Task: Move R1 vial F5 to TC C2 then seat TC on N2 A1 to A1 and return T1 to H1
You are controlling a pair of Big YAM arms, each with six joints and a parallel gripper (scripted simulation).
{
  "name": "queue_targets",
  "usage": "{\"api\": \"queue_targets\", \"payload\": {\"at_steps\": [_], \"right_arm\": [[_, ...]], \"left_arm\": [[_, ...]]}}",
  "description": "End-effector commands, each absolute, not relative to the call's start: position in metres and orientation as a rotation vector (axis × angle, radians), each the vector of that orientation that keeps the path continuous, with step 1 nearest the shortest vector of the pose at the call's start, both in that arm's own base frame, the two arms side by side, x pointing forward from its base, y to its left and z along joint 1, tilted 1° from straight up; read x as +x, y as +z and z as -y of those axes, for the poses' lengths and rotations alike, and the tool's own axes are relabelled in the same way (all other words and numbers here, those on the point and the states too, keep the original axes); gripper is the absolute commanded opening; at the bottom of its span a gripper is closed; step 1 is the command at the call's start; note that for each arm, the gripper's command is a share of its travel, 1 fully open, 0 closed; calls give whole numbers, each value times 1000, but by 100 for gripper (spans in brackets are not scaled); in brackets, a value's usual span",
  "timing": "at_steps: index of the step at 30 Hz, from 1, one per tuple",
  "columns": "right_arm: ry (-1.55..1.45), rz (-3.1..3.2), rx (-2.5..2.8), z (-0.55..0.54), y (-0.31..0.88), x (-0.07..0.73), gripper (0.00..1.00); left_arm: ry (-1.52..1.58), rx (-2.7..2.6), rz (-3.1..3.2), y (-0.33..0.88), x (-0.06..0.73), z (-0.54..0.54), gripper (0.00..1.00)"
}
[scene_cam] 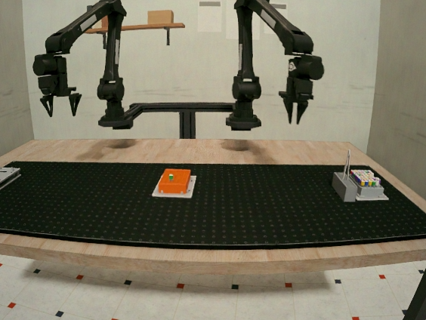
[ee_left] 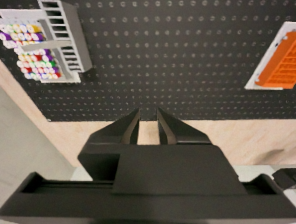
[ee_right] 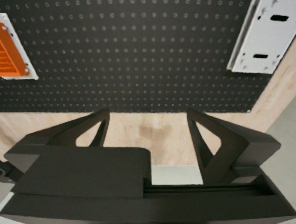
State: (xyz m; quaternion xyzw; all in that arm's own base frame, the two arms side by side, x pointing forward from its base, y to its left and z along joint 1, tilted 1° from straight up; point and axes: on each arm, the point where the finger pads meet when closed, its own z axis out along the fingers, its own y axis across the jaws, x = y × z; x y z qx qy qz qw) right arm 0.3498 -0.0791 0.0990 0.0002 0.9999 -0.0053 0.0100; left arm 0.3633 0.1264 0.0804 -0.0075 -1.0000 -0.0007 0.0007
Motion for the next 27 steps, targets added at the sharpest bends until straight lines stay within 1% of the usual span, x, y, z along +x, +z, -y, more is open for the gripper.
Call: {"api": "queue_targets", "payload": {"at_steps": [1,13,16,27], "right_arm": [[-10,-3135,-12,79,99,350,100],[-10,-3135,-12,79,99,350,100],[-10,-3135,-12,79,99,350,100],[-10,-3135,-12,79,99,350,100]], "left_arm": [[-22,-1,3163,96,362,-112,24],[-19,-1,3162,104,348,-75,24],[-38,-1,3215,120,367,-79,24],[-25,-1,3186,109,361,-82,24]]}}
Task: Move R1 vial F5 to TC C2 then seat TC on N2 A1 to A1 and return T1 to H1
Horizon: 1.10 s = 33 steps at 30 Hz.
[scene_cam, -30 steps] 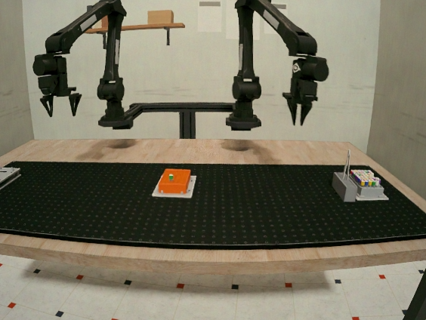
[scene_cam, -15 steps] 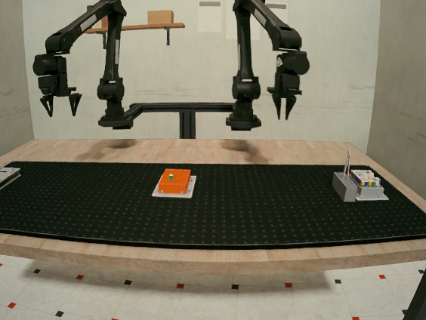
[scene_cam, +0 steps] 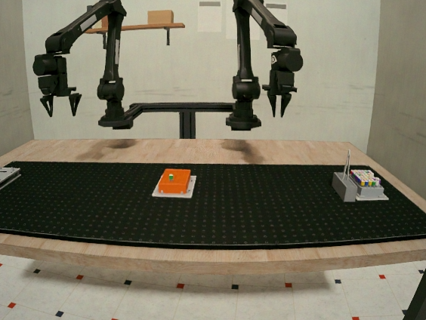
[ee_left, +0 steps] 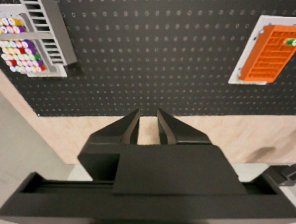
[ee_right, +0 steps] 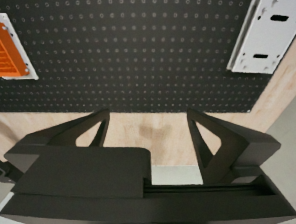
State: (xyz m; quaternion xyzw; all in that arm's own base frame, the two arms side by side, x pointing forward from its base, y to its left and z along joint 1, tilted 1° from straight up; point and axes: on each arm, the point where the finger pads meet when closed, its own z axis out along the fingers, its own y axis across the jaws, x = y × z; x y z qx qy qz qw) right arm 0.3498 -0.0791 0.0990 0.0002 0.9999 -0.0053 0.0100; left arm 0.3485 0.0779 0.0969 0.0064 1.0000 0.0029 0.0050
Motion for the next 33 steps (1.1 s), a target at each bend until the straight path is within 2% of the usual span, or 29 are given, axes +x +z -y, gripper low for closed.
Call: {"api": "queue_targets", "payload": {"at_steps": [1,33], "right_arm": [[-10,-3135,-12,79,99,350,100],[-13,-3110,49,-25,58,373,100]], "left_arm": [[24,1,-3097,109,361,-82,24],[24,1,-3097,109,361,-82,24]]}}
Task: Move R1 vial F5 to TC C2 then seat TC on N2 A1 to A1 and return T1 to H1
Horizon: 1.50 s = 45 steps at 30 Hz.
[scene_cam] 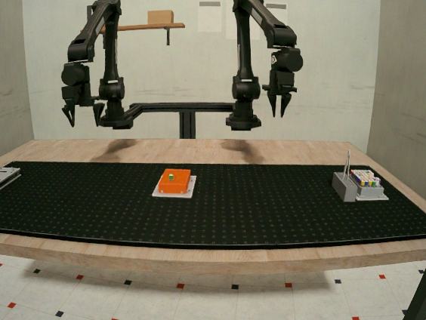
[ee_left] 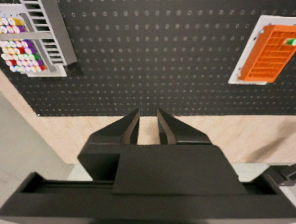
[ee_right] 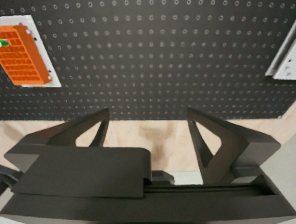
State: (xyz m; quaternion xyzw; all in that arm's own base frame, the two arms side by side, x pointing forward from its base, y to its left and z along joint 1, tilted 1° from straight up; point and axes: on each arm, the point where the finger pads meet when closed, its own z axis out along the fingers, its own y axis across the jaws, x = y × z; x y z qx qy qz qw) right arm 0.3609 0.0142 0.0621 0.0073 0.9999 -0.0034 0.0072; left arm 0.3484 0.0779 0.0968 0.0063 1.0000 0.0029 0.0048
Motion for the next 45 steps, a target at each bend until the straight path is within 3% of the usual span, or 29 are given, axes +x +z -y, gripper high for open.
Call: {"api": "queue_targets", "payload": {"at_steps": [1,45], "right_arm": [[-13,-3111,49,-29,57,373,100],[16,-3085,49,-185,3,404,100]], "left_arm": [[24,1,-3097,109,361,-82,24],[24,1,-3097,109,361,-82,24]]}}
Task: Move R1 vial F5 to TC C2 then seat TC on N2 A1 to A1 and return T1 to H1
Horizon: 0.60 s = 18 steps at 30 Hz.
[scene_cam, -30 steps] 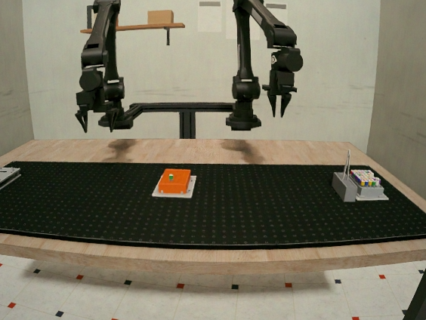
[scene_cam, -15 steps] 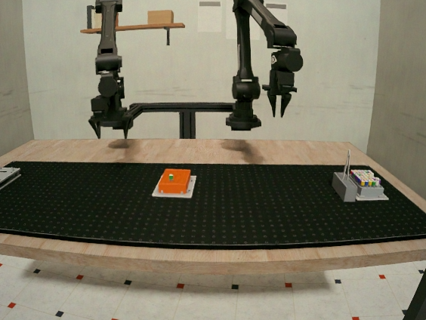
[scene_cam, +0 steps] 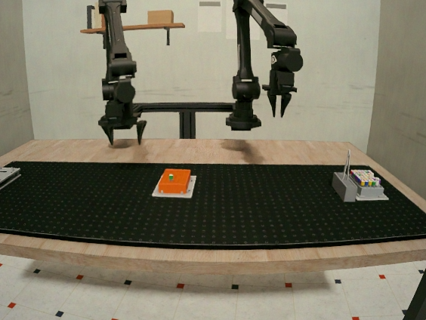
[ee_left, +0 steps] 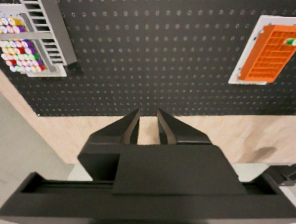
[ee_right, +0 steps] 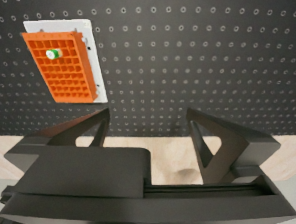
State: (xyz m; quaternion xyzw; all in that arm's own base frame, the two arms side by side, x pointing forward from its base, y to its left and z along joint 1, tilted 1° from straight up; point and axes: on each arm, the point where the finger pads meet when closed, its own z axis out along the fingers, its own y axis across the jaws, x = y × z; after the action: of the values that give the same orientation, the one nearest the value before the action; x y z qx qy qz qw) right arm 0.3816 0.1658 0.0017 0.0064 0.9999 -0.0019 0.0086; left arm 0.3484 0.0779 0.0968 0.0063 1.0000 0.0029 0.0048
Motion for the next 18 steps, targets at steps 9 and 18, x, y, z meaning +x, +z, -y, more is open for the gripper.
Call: {"api": "queue_targets", "payload": {"at_steps": [9,18], "right_arm": [[19,-3086,49,-212,-8,406,100],[22,-3088,49,-243,-21,409,100]], "left_arm": [[24,1,-3097,109,361,-82,24],[24,1,-3097,109,361,-82,24]]}}
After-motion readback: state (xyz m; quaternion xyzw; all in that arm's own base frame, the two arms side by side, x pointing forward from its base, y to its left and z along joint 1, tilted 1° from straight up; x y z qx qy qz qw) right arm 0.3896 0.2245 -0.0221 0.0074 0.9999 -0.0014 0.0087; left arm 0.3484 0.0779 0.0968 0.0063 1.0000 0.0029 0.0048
